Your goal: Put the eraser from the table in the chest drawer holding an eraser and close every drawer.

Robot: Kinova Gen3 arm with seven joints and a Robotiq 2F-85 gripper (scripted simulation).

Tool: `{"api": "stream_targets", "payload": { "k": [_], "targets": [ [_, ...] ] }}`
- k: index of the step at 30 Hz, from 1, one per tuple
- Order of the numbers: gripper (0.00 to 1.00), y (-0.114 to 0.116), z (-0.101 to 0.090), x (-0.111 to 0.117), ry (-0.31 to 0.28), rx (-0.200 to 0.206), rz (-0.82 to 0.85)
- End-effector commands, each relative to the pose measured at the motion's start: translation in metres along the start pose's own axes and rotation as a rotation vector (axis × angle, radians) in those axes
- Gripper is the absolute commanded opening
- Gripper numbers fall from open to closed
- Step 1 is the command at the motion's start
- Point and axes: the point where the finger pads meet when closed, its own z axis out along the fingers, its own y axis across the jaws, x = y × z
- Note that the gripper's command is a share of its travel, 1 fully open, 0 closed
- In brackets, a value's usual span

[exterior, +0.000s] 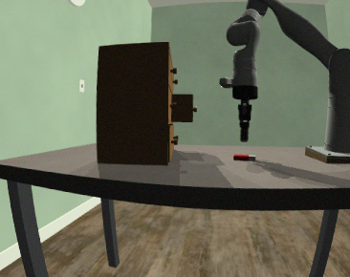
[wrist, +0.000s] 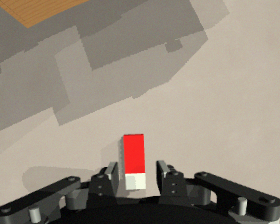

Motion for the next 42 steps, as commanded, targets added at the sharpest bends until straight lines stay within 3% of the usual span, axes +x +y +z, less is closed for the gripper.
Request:
{"api": "stream_targets", "payload": {
  "k": [1,16,42],
  "targets": [
    [0.38,-0.003,0.009,-0.004,-0.010,0.002,-0.008],
    [0.38,-0.003,0.033,-0.004,-0.010,0.002,-0.008],
    [0.38,-0.003,0.034,-0.004,-0.010,0.002,-0.008]
  ]
}}
